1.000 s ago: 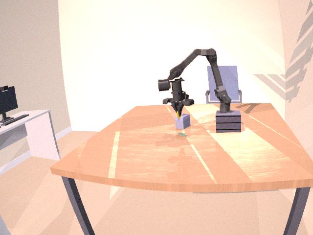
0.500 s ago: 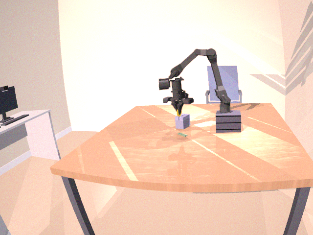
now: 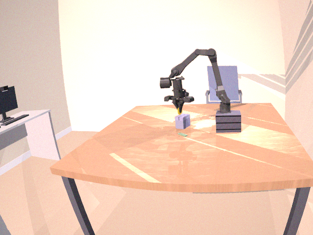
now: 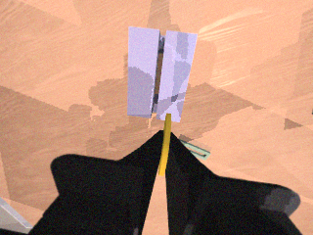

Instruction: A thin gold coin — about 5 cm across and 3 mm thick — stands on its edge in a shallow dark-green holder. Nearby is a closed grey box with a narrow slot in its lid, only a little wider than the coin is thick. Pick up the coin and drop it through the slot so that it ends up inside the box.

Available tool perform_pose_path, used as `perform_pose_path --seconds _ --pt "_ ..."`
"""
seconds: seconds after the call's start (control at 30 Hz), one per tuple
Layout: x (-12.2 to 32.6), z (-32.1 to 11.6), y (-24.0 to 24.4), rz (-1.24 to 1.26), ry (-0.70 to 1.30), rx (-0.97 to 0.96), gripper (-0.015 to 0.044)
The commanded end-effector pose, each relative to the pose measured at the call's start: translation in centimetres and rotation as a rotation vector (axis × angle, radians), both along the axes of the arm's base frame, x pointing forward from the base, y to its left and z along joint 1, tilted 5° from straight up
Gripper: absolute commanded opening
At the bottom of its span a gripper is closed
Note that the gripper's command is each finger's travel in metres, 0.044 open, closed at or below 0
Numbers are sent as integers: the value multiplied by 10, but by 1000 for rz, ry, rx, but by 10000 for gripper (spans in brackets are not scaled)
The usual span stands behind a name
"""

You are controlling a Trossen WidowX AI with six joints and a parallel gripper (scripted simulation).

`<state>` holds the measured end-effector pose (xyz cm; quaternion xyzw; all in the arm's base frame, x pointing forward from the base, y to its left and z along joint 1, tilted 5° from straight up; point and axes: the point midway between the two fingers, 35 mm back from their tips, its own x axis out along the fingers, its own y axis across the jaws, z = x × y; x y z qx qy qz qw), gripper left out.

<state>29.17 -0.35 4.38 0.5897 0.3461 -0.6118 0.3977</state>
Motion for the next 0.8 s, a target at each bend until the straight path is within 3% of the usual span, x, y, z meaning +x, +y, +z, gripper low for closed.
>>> perform_pose_path --seconds 0.0,0.43,0.77 --pt "-2 2 -12 2 -3 -5 0" --pt "-7 5 -44 2 -2 -10 0" --pt "-5 3 -38 -2 1 -6 0"
